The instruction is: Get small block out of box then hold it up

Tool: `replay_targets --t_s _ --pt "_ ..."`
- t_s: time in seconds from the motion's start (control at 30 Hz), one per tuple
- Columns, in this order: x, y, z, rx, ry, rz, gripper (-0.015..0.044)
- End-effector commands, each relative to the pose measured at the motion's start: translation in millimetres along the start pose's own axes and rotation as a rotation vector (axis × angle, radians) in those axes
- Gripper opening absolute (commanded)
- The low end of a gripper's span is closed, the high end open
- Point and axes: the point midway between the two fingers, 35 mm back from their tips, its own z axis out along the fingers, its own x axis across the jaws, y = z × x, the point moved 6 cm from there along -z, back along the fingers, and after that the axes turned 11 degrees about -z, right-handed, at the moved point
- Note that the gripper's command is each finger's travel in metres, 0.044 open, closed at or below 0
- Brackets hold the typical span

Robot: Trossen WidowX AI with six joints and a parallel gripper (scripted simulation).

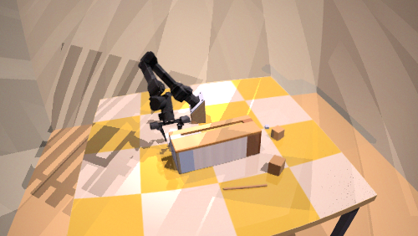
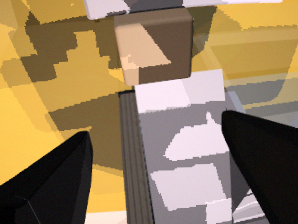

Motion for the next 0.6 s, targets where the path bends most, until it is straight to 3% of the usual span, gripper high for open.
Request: replay_targets --t_s 0.0,0.57 --pt "-4 3 7 -0.003 -0.009 -0.006 0.0285" --pt "-8 16 31 -0.003 -0.008 -0.006 0.0285"
